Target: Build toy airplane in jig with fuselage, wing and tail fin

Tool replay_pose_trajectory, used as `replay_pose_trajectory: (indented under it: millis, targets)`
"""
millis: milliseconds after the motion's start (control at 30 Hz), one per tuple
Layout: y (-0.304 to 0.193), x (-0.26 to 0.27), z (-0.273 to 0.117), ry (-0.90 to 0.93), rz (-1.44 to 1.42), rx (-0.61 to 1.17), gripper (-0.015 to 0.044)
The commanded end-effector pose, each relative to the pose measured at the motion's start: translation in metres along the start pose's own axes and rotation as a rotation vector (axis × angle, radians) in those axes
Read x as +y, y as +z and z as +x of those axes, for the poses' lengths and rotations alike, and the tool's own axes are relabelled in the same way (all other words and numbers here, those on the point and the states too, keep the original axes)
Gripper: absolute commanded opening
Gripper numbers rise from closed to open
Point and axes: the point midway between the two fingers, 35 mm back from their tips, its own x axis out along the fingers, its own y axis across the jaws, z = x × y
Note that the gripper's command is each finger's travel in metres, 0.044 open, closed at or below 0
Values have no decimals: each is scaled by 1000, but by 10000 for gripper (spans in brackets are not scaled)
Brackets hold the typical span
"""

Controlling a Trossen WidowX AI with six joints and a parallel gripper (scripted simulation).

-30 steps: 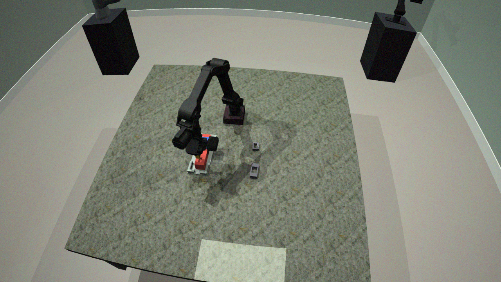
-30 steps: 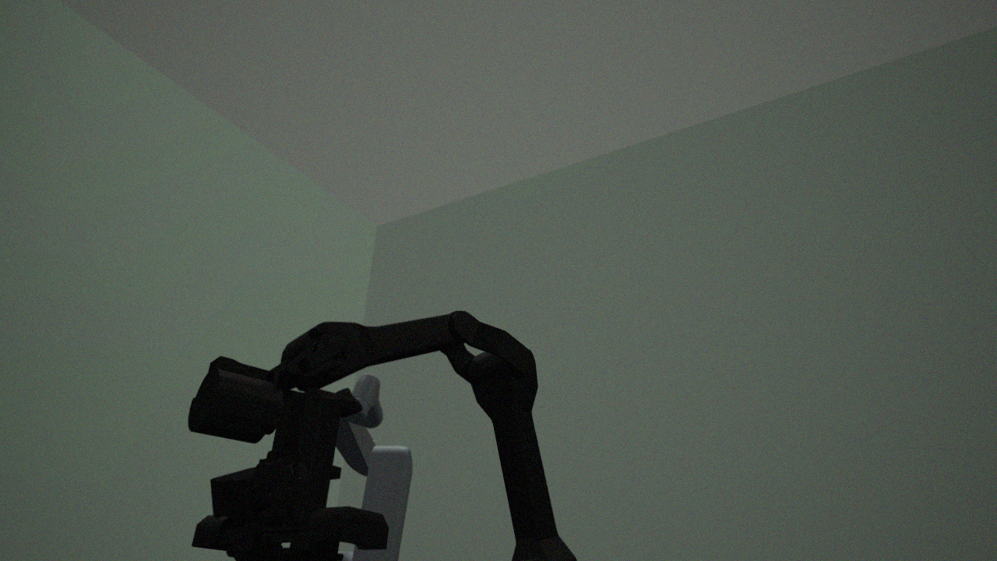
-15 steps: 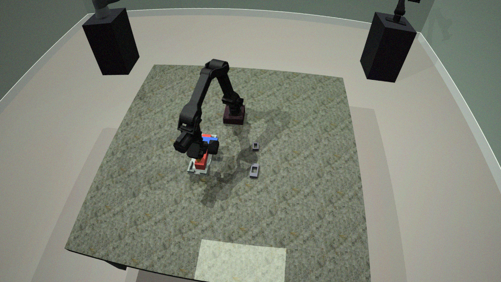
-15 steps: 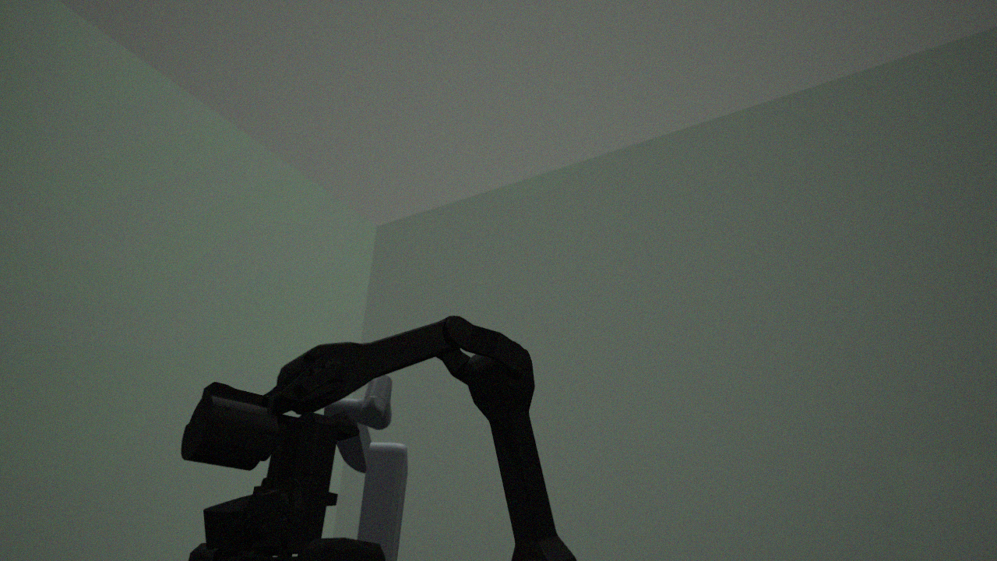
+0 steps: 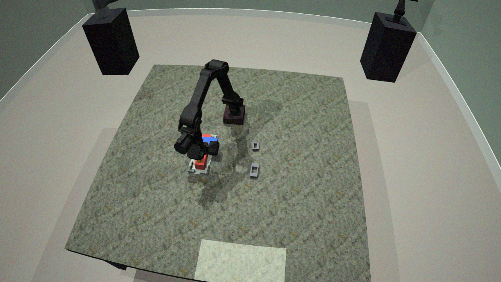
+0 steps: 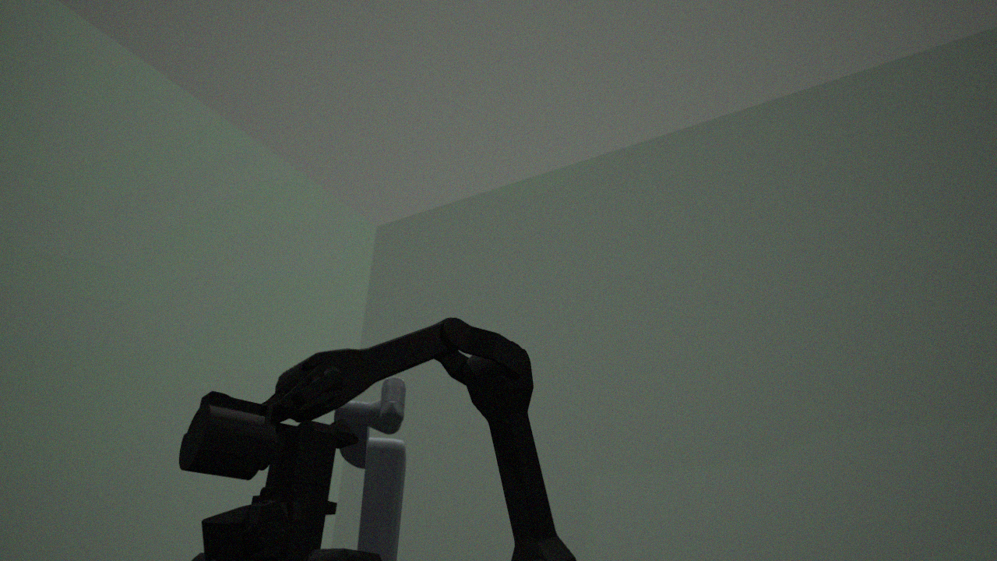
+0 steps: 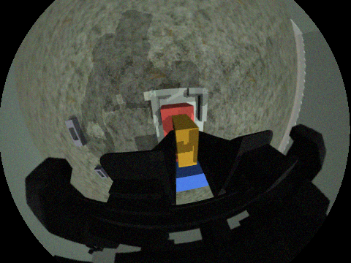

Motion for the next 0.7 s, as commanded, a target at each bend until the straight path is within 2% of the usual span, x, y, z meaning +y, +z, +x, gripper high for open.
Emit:
replay_pose_trajectory:
  millis: [0, 333, 533, 667]
  targets:
    - [0, 0, 0, 0, 0, -1, 0]
    - [0, 0, 0, 0, 0, -1, 260]
    - [0, 0, -2, 0, 0, -1, 260]
    - [4, -2, -45, 2, -2, -1, 260]
